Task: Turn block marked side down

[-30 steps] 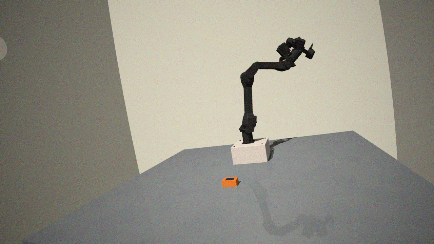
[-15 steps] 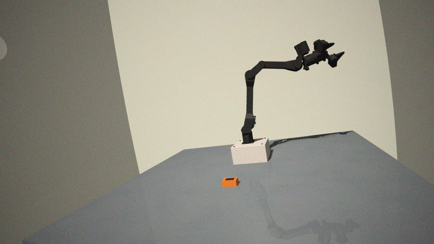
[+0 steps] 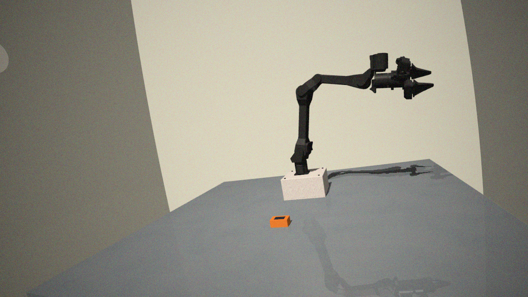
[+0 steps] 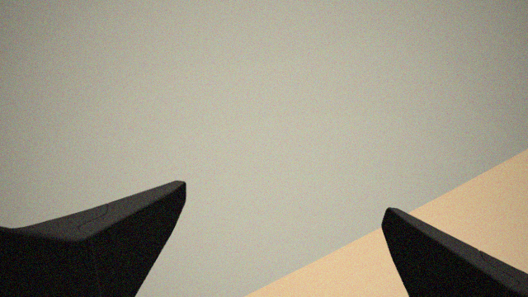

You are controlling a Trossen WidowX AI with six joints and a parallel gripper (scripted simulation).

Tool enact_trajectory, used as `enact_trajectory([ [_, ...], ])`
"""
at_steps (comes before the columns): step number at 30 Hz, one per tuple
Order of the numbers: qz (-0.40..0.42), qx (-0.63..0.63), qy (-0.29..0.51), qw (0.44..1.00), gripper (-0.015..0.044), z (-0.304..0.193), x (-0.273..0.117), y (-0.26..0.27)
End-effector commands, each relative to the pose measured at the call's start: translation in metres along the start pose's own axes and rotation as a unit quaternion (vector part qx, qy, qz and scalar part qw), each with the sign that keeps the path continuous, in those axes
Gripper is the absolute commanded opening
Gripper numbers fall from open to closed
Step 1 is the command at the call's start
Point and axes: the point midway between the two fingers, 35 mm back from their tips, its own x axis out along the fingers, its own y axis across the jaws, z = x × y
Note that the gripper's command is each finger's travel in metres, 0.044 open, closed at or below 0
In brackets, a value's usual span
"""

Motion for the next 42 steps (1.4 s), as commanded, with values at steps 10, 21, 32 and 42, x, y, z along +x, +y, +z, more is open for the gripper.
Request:
enact_trajectory([
  [10, -0.260, -0.042, 0.070, 0.962, 0.0440, 0.014, -0.054, -0.227],
  [21, -0.425, 0.007, 0.159, 0.891, 0.0440, 0.005, -0.158, -0.373],
  [32, -0.558, 0.120, 0.245, 0.784, 0.0440, -0.031, -0.308, -0.470],
  [42, -0.574, 0.281, 0.340, 0.690, 0.0440, -0.092, -0.460, -0.489],
])
